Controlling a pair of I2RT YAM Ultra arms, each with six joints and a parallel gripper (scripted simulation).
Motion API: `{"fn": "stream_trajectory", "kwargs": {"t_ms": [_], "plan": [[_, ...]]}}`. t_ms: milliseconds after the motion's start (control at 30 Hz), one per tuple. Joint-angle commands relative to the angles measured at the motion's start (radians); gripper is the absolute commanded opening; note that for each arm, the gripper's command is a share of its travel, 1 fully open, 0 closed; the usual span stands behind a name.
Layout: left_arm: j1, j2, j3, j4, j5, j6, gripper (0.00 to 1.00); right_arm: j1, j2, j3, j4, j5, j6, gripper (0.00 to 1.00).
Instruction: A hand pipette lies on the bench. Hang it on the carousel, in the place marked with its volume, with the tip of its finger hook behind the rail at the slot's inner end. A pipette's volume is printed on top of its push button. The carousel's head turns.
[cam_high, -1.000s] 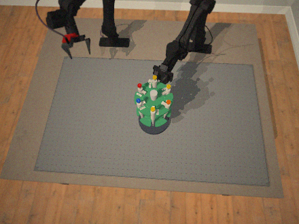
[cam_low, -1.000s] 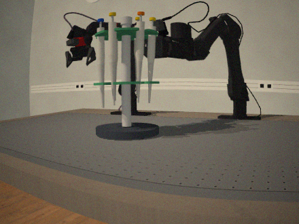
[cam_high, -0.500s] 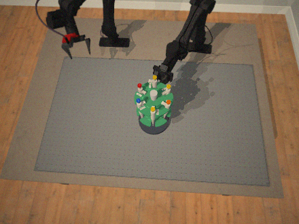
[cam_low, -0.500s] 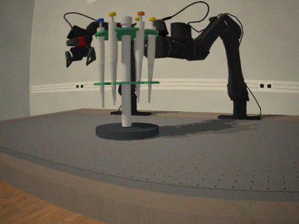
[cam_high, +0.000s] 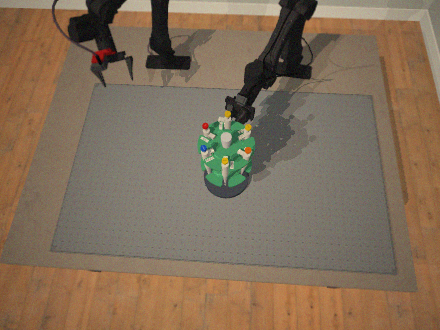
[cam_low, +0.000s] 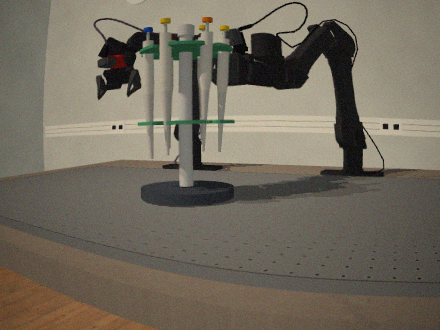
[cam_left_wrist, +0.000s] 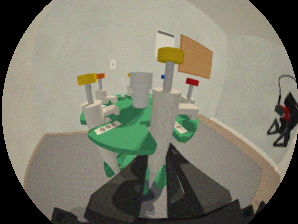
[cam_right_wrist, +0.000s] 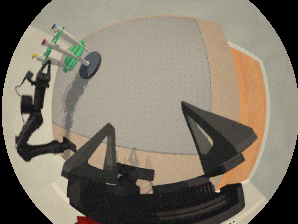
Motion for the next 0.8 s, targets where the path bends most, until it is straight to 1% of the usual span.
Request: {"fn": "stream_trajectory", "kwargs": {"t_ms": [0, 267, 300, 400, 533, 767], "plan": [[0.013, -0.028, 0.036, 0.024, -0.001, -0.005, 0.12, -0.009, -0.006, 0.016, 0.013, -0.023, -0.012, 1.00], [0.013, -0.028, 0.036, 0.024, -0.001, -0.005, 0.12, -0.009, -0.006, 0.016, 0.013, -0.023, -0.012, 1.00], [0.014, 0.008, 0.039, 0.026, 0.002, -0.005, 0.12, -0.009, -0.006, 0.016, 0.013, -0.023, -0.012, 1.00], [0.016, 0.025, 0.043, 0.035, 0.009, -0.005, 0.12, -0.009, -0.006, 0.016, 0.013, -0.023, -0.012, 1.00], [0.015, -0.010, 0.042, 0.036, 0.007, -0.004, 0.12, -0.009, -0.006, 0.016, 0.013, -0.023, -0.012, 1.00], [0.013, -0.010, 0.042, 0.036, 0.007, -0.004, 0.12, -0.009, -0.006, 0.016, 0.013, -0.023, -0.012, 1.00]]}}
